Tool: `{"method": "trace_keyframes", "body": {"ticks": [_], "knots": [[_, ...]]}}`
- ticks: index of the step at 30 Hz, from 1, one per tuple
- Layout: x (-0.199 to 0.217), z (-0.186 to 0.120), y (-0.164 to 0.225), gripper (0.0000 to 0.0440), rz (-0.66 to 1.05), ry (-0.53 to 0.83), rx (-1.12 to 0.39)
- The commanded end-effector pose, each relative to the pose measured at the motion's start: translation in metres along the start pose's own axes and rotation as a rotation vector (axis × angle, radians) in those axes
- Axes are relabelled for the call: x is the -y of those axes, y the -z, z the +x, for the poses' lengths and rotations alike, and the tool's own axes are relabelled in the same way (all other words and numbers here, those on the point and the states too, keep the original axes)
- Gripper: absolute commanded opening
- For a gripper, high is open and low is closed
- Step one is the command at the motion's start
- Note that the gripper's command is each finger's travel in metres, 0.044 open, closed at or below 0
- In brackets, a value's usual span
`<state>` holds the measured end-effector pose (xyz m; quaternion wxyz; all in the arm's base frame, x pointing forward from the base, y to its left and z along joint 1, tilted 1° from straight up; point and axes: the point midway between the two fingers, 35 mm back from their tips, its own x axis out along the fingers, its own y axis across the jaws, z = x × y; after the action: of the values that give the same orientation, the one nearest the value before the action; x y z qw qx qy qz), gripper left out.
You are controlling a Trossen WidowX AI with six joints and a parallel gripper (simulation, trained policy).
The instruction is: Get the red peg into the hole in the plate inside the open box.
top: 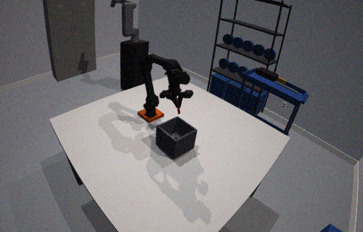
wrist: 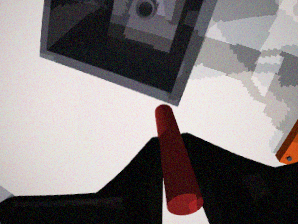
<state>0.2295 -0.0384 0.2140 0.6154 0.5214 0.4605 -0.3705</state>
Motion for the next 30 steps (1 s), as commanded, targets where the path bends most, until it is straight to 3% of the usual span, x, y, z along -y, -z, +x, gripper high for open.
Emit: {"method": "trace_keyframes", "body": {"ticks": [1,30], "knots": [[-0.001,0.002,-0.01,0.0,0.007,0.013,0.01],[-0.001,0.041,-0.084,0.0,0.056,0.075,0.016]]}}
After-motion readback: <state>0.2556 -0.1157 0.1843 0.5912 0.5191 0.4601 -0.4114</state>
